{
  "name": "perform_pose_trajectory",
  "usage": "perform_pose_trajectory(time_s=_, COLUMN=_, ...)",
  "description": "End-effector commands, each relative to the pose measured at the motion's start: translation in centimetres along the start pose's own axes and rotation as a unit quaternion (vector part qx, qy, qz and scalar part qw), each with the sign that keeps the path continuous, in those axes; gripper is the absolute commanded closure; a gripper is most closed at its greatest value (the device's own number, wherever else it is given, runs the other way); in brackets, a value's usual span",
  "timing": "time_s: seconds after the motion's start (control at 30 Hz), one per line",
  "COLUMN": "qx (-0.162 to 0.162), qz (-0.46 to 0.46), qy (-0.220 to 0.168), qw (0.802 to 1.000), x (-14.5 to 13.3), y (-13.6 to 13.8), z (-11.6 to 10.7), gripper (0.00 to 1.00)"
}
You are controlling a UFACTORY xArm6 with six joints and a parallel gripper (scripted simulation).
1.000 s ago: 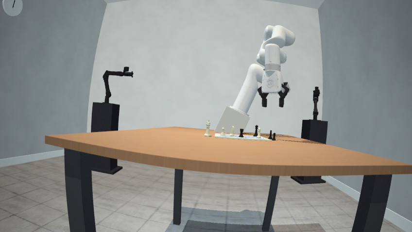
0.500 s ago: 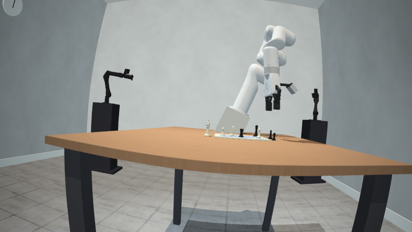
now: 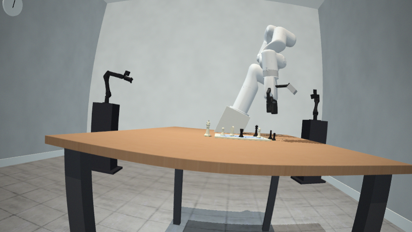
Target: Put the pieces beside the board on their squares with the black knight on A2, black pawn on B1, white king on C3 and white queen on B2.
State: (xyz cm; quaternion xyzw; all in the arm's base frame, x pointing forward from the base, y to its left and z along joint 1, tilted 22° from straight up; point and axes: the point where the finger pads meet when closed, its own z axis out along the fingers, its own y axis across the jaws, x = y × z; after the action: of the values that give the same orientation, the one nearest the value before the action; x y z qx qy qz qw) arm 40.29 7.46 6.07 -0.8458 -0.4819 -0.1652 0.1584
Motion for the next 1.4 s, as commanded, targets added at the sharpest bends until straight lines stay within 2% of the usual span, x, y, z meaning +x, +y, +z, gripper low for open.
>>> perform_pose_trajectory(time_s=0.0, qx=-0.006, qz=0.138, qy=-0.01, qw=0.99, x=0.03, y=0.08, z=0.35, gripper=0.0)
perform_pose_trajectory(time_s=0.13, qx=-0.009, qz=0.223, qy=-0.007, qw=0.975, x=-0.01, y=0.07, z=0.53, gripper=0.0)
perform_pose_trajectory(time_s=0.2, qx=-0.009, qz=0.223, qy=-0.007, qw=0.975, x=-0.01, y=0.07, z=0.53, gripper=0.0)
perform_pose_trajectory(time_s=0.23, qx=-0.01, qz=0.285, qy=-0.006, qw=0.959, x=-0.01, y=0.07, z=0.56, gripper=0.0)
perform_pose_trajectory(time_s=0.37, qx=-0.012, qz=0.356, qy=-0.004, qw=0.934, x=-0.03, y=0.06, z=0.64, gripper=0.0)
perform_pose_trajectory(time_s=0.57, qx=-0.016, qz=0.471, qy=-0.007, qw=0.882, x=-0.04, y=0.06, z=0.67, gripper=0.0)
perform_pose_trajectory(time_s=0.6, qx=-0.016, qz=0.489, qy=-0.008, qw=0.872, x=-0.04, y=0.06, z=0.67, gripper=0.63)
perform_pose_trajectory(time_s=0.7, qx=-0.018, qz=0.541, qy=-0.013, qw=0.841, x=-0.04, y=0.06, z=0.67, gripper=0.63)
perform_pose_trajectory(time_s=0.77, qx=-0.018, qz=0.541, qy=-0.013, qw=0.841, x=-0.04, y=0.06, z=0.67, gripper=0.63)
perform_pose_trajectory(time_s=0.8, qx=-0.02, qz=0.588, qy=-0.022, qw=0.808, x=-0.04, y=0.06, z=0.67, gripper=0.63)
perform_pose_trajectory(time_s=0.93, qx=-0.024, qz=0.632, qy=-0.039, qw=0.773, x=-0.04, y=0.06, z=0.67, gripper=0.63)
perform_pose_trajectory(time_s=1.37, qx=-0.024, qz=0.632, qy=-0.039, qw=0.773, x=-0.04, y=0.06, z=0.67, gripper=0.63)
